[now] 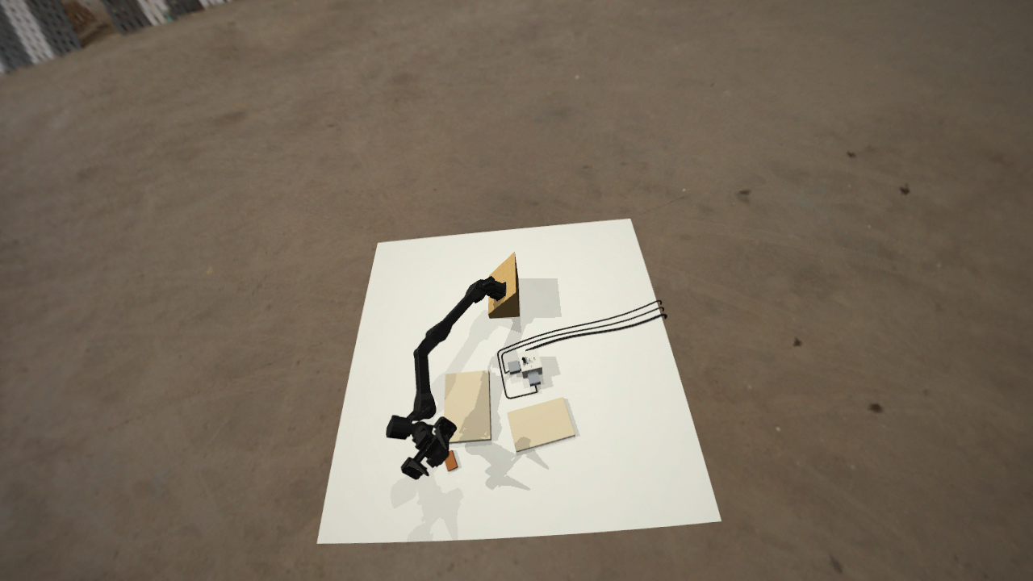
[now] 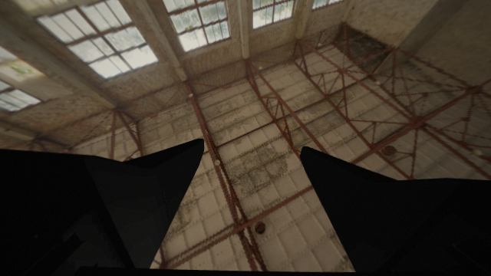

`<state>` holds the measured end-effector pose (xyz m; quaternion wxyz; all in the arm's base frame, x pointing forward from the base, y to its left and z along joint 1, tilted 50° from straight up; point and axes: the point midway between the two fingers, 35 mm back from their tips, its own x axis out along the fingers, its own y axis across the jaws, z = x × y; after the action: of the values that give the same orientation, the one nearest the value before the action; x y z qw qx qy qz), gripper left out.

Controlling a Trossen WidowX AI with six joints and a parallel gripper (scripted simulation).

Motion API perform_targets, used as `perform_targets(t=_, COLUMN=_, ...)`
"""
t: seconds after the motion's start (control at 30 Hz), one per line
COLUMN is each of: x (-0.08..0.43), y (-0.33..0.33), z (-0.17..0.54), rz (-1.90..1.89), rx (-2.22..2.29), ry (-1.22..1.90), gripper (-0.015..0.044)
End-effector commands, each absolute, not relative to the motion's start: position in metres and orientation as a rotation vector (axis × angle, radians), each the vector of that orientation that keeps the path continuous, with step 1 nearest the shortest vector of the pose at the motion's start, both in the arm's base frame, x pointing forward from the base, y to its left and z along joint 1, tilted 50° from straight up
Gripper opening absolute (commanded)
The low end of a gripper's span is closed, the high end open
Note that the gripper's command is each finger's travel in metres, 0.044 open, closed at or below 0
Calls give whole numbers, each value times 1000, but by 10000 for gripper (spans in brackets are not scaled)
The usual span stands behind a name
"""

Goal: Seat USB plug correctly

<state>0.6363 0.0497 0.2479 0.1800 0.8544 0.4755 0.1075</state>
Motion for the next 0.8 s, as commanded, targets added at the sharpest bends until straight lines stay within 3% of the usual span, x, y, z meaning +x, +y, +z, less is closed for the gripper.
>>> perform_targets(t=0.0, x=637, y=51, z=246, rz=302, rx=2409, ry=1335, gripper=426)
perform_targets(t=0.33, x=638, y=135, z=132, rz=86, rx=1909, ry=1063, gripper=440)
perform_targets(t=0.77, x=550, y=187, z=6, rz=-65, rx=909, ry=1179, gripper=440)
